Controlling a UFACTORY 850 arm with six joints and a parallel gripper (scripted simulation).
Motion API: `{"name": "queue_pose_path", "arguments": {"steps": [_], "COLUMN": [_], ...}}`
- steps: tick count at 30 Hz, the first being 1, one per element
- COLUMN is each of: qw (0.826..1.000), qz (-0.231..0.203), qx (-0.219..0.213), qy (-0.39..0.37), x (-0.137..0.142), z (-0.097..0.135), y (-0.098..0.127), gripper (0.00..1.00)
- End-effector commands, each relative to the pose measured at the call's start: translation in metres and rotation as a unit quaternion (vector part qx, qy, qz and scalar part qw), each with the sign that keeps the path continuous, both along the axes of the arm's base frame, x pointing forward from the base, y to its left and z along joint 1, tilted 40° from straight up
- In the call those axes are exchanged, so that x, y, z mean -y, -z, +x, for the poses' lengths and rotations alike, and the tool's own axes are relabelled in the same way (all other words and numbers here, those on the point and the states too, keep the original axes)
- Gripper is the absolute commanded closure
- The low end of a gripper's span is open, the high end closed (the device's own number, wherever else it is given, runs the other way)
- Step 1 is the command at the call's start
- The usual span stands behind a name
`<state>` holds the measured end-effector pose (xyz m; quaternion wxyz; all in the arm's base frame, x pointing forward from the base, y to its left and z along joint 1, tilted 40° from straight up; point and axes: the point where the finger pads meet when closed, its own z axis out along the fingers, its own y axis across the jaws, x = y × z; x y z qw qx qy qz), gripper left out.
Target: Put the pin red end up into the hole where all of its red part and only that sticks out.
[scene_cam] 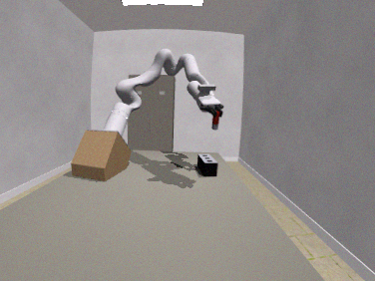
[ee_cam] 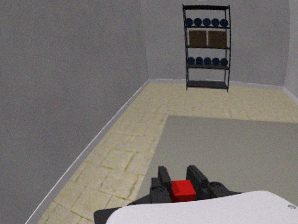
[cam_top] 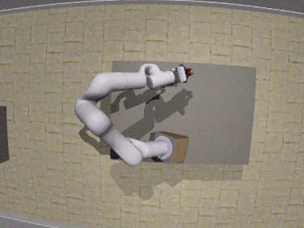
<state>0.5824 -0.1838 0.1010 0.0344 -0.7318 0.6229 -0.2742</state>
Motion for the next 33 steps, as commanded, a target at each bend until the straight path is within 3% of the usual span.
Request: {"name": "queue_pose_path", "arguments": {"steps": [1,6,7,23,24,33], "qw": [0.996,0.996,0.985,0.985,0.977,0.977], "qz": [-0.067,-0.067,-0.145,-0.145,-0.178,-0.178], "qx": [-0.051,-0.051,-0.060,-0.060,-0.075,-0.075], "qy": [0.041,0.041,0.075,0.075,0.092,0.092], "x": [-0.0012,-0.0012,-0.0004,-0.0004,-0.0012,-0.0012], "z": [0.0039,0.0039,0.0007,0.0007,-0.0012,-0.0012], "y": [-0.0012,-0.0012,-0.0005,-0.0005,-0.0002,-0.0002], "gripper": [1.00,1.00,1.00,1.00,1.00,1.00]}}
